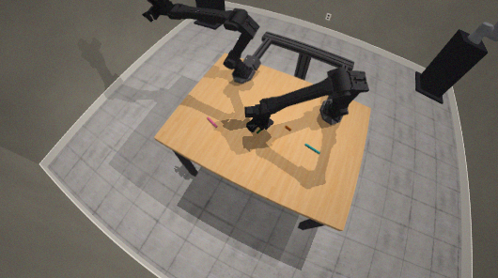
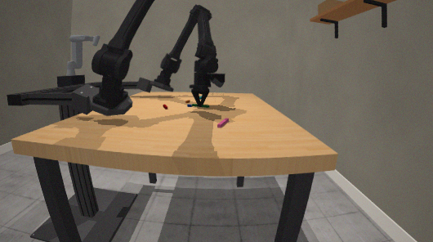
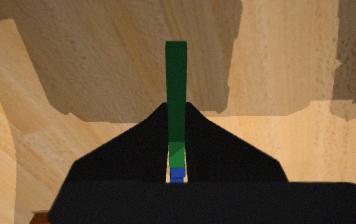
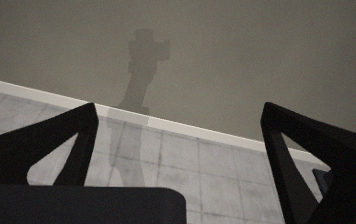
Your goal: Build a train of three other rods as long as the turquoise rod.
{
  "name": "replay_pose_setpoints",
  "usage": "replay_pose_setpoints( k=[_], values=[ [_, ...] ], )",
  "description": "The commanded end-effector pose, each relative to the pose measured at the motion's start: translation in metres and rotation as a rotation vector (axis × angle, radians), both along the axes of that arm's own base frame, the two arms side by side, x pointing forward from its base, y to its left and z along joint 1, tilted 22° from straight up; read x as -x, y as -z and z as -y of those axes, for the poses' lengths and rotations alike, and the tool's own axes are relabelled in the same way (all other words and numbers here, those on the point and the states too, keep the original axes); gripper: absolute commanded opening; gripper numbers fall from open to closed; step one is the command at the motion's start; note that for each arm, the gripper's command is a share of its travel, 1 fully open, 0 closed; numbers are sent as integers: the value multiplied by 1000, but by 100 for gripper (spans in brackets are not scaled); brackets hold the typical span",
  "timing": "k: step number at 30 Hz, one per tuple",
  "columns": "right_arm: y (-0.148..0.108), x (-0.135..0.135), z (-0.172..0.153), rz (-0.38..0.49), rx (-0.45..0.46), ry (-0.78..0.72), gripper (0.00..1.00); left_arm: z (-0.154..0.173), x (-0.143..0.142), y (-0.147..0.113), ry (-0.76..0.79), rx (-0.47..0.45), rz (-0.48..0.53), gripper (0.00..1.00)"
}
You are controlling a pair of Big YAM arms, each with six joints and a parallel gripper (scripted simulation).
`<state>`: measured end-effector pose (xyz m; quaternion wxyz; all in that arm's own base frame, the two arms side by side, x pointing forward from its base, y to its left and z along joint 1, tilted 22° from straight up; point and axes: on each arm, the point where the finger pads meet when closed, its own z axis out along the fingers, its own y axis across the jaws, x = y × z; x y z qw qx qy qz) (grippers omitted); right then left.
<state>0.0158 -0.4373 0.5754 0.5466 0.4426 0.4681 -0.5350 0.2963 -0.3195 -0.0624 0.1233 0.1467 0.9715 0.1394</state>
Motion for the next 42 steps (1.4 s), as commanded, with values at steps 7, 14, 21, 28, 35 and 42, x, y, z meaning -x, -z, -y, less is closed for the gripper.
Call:
replay_pose_setpoints(
  k=[7, 14, 21, 28, 35, 42],
  values=[
    [-46, 9, -4, 19, 87, 19, 100, -9, -3, 9, -9, -16, -8, 4],
    [-46, 9, -4, 19, 87, 19, 100, -7, -2, 9, -12, -11, -4, 4],
    [-46, 9, -4, 19, 87, 19, 100, -6, 2, 9, -10, -10, -3, 4],
    [-46, 9, -4, 19, 87, 19, 100, -3, 5, 7, -4, -4, 1, 4],
    [-46, 9, -4, 19, 87, 19, 100, -2, 5, 7, -2, -2, 2, 4],
    [-46, 9, -4, 19, 87, 19, 100, -2, 5, 7, -2, -2, 2, 4]
  ],
)
